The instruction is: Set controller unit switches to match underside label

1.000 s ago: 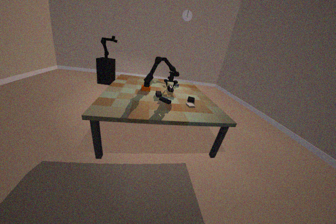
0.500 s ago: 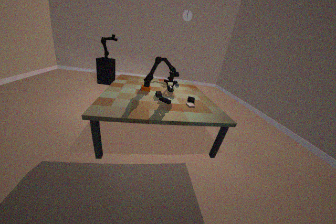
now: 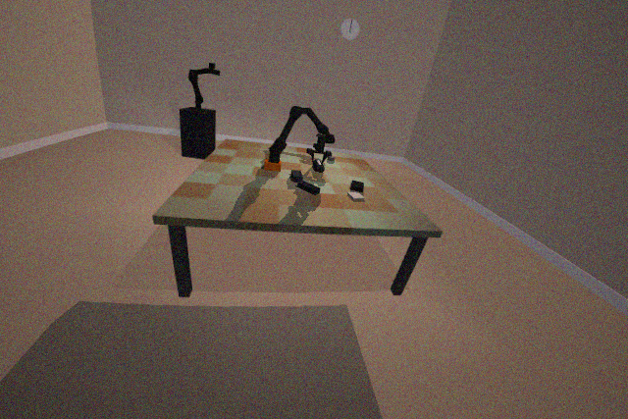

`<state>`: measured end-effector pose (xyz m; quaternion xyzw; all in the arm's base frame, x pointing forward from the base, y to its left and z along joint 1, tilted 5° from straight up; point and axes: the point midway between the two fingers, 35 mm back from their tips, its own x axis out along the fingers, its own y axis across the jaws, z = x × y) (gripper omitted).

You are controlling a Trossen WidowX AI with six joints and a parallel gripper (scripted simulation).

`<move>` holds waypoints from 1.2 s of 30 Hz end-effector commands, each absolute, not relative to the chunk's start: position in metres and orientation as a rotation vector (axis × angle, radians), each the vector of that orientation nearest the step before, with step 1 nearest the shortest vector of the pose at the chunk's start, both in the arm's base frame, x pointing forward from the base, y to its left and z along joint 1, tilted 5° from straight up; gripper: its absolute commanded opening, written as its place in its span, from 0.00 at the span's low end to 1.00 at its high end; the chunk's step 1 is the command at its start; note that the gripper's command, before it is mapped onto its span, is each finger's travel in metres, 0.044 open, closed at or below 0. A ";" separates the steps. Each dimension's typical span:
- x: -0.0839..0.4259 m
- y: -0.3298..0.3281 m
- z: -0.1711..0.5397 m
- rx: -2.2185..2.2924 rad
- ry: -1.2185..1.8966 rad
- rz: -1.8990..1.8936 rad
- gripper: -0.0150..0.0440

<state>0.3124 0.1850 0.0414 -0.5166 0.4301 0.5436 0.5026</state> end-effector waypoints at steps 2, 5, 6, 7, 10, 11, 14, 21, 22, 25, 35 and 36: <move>0.313 0.183 0.045 -1.252 1.039 1.308 0.82; 0.313 0.183 0.047 -1.252 1.039 1.308 0.82; 0.313 0.182 0.048 -1.252 1.039 1.308 0.82; 0.313 0.182 0.048 -1.252 1.039 1.308 0.82; 0.313 0.181 0.049 -1.252 1.039 1.308 0.82; 0.313 0.181 0.050 -1.252 1.039 1.308 0.82; 0.313 0.180 0.052 -1.252 1.039 1.308 0.82; 0.313 0.178 0.057 -1.252 1.039 1.308 0.82; 0.313 0.178 0.058 -1.252 1.039 1.308 0.82; 0.313 0.176 0.060 -1.252 1.039 1.308 0.82; 0.313 0.172 0.067 -1.253 1.039 1.308 0.82; 0.313 0.172 0.068 -1.253 1.039 1.308 0.82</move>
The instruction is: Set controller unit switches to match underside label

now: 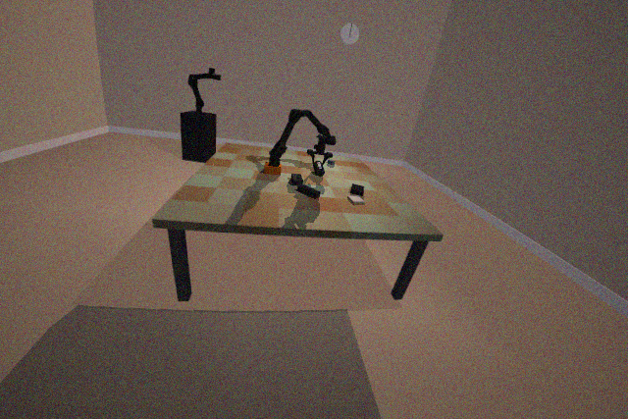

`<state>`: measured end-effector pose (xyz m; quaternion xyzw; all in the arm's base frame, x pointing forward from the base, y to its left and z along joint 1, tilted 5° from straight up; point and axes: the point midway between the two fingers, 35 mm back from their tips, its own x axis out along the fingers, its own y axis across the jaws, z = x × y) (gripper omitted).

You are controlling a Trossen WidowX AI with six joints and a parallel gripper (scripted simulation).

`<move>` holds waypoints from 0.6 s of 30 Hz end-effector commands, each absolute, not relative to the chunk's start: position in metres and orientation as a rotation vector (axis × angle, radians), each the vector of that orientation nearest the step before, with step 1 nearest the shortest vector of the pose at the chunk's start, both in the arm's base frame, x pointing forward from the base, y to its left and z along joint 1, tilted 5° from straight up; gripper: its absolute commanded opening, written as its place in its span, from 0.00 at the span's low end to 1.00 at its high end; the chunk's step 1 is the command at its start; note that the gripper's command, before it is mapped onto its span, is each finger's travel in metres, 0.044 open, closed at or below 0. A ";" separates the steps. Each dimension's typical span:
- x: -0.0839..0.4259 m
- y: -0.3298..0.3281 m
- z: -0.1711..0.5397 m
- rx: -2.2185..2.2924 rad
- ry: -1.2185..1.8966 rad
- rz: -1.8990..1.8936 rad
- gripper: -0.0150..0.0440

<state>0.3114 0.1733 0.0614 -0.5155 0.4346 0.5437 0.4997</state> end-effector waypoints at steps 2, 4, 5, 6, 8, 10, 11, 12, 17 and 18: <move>0.313 0.171 0.069 -1.253 1.039 1.308 0.82; 0.313 0.170 0.071 -1.253 1.039 1.308 0.82; 0.313 0.170 0.072 -1.253 1.039 1.308 0.82; 0.313 0.169 0.072 -1.253 1.039 1.308 0.82; 0.313 0.168 0.074 -1.253 1.039 1.308 0.82; 0.314 0.167 0.075 -1.253 1.039 1.308 0.82; 0.314 0.167 0.076 -1.253 1.039 1.307 0.82; 0.314 0.166 0.076 -1.253 1.039 1.307 0.82; 0.314 0.164 0.079 -1.253 1.040 1.307 0.82; 0.314 0.164 0.080 -1.253 1.040 1.307 0.82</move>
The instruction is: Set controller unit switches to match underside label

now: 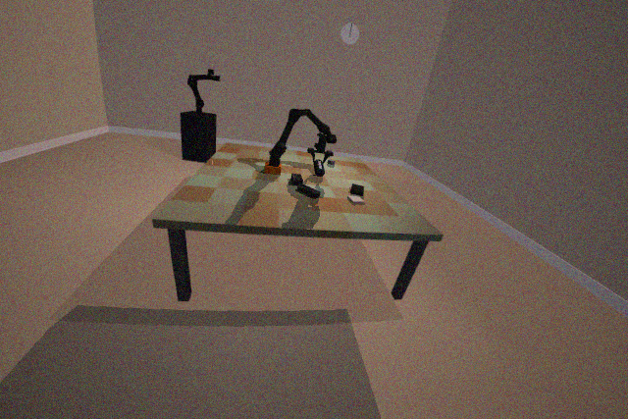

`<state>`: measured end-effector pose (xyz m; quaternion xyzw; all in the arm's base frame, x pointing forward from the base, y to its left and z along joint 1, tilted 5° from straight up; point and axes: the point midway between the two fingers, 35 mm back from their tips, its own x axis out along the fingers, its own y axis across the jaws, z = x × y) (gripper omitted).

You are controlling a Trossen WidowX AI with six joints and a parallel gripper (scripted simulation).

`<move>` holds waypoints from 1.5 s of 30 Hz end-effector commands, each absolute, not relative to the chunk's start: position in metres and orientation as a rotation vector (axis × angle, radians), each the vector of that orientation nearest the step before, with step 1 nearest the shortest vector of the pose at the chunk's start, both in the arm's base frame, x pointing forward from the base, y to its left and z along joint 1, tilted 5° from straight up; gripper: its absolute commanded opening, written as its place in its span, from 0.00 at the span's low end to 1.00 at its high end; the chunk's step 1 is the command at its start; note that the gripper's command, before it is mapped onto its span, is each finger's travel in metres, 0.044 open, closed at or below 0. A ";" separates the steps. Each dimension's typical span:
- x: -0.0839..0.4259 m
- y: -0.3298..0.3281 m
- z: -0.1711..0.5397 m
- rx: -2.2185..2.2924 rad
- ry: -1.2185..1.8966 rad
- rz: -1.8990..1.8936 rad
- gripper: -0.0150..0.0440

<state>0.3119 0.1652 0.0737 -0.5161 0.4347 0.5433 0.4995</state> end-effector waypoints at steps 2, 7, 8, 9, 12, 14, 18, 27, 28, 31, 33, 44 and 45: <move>0.314 0.162 0.082 -1.254 1.040 1.307 0.82; 0.314 0.159 0.085 -1.254 1.040 1.307 0.82; 0.314 0.159 0.086 -1.254 1.040 1.307 0.82; 0.314 0.158 0.086 -1.254 1.040 1.307 0.82; 0.314 0.157 0.088 -1.254 1.040 1.307 0.82; 0.314 0.156 0.089 -1.254 1.040 1.307 0.82; 0.314 0.153 0.091 -1.254 1.040 1.307 0.82; 0.315 0.149 0.096 -1.255 1.040 1.307 0.82; 0.315 0.148 0.097 -1.255 1.040 1.307 0.82; 0.315 0.147 0.098 -1.255 1.041 1.306 0.82; 0.315 0.146 0.099 -1.255 1.041 1.306 0.82; 0.314 0.137 0.104 -1.255 1.041 1.306 0.82; 0.314 0.137 0.104 -1.255 1.041 1.306 0.82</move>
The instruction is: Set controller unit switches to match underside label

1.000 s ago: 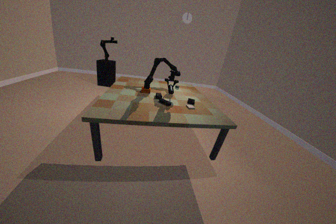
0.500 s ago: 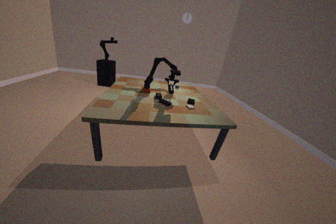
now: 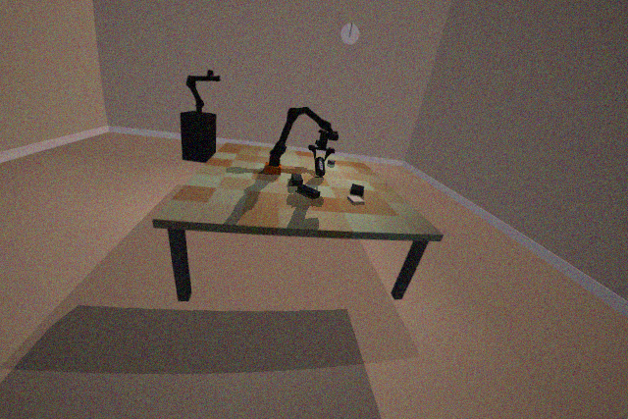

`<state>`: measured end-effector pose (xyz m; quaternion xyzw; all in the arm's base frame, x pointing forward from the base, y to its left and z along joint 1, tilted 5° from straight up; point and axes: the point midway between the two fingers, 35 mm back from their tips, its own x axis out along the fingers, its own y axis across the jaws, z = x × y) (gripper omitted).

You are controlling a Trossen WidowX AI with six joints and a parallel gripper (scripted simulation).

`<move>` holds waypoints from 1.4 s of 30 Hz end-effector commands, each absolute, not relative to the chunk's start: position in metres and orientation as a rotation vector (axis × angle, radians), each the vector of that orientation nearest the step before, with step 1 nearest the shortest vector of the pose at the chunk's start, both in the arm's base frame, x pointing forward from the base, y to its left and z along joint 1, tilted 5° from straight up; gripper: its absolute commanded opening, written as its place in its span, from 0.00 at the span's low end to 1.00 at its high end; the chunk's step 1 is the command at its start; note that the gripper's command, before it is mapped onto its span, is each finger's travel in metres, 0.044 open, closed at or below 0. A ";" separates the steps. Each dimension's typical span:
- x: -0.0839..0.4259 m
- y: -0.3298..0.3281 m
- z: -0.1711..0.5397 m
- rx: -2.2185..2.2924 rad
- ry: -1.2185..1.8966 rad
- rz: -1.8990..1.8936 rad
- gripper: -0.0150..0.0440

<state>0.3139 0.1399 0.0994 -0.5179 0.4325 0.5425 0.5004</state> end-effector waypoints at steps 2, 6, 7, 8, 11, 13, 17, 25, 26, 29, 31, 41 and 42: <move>0.314 0.135 0.105 -1.256 1.041 1.306 0.82; 0.314 0.133 0.107 -1.256 1.042 1.306 0.82; 0.315 0.132 0.108 -1.256 1.042 1.306 0.82; 0.315 0.131 0.108 -1.256 1.042 1.306 0.82; 0.315 0.129 0.110 -1.256 1.042 1.306 0.82; 0.315 0.128 0.111 -1.256 1.042 1.306 0.82; 0.315 0.125 0.112 -1.256 1.042 1.306 0.82; 0.316 0.120 0.116 -1.257 1.042 1.305 0.82; 0.316 0.119 0.116 -1.257 1.042 1.305 0.82; 0.316 0.117 0.117 -1.257 1.043 1.305 0.82; 0.316 0.116 0.118 -1.257 1.043 1.305 0.82; 0.317 0.109 0.122 -1.258 1.043 1.305 0.82; 0.317 0.108 0.122 -1.258 1.043 1.305 0.82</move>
